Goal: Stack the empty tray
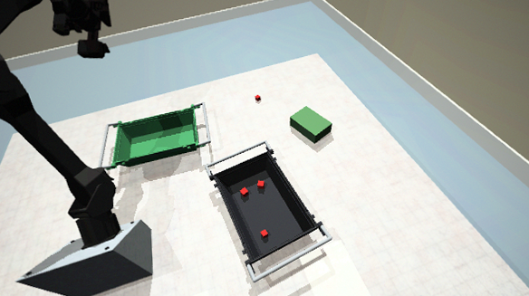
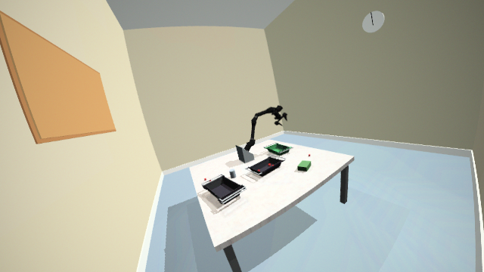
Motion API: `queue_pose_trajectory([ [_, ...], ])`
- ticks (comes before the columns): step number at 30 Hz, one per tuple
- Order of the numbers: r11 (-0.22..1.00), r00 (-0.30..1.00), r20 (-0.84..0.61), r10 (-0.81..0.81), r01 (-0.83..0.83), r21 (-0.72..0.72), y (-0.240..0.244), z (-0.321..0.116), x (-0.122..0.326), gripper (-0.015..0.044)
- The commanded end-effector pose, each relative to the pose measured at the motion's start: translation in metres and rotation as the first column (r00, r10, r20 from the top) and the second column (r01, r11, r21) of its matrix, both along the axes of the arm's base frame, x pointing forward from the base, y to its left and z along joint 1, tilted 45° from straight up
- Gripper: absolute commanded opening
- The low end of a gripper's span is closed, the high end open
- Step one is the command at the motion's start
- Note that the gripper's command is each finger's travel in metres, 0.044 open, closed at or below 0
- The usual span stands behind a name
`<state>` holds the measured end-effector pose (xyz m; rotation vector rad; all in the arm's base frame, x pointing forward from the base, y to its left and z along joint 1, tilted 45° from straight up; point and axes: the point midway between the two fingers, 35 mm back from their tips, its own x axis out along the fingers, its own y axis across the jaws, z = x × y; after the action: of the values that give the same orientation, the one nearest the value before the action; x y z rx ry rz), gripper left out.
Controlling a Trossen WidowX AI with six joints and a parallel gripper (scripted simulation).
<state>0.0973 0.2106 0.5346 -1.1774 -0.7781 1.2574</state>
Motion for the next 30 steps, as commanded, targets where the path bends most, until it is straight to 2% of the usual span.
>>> queue_pose_trajectory([
  [1,1.000,1.000,0.000,0.000,0.000,0.000,0.000,0.000,0.000,0.0374],
  [8,1.000,1.000,-0.005,-0.003,0.003,-0.001,0.000,-0.001,0.001,0.0190],
  [12,0.997,0.989,-0.131,-0.074,0.072,-0.026,0.009,-0.015,0.030,0.0086],
  [16,0.988,0.951,-0.270,-0.151,0.139,-0.063,0.016,-0.034,0.062,0.0086],
  [20,0.960,0.831,-0.480,-0.281,0.247,-0.135,0.019,-0.071,0.111,0.0086],
  [26,0.888,0.489,-0.754,-0.438,0.363,-0.280,0.009,-0.139,0.189,0.0086],
  [30,0.820,0.218,-0.841,-0.496,0.437,-0.370,-0.016,-0.187,0.238,0.0086],
])
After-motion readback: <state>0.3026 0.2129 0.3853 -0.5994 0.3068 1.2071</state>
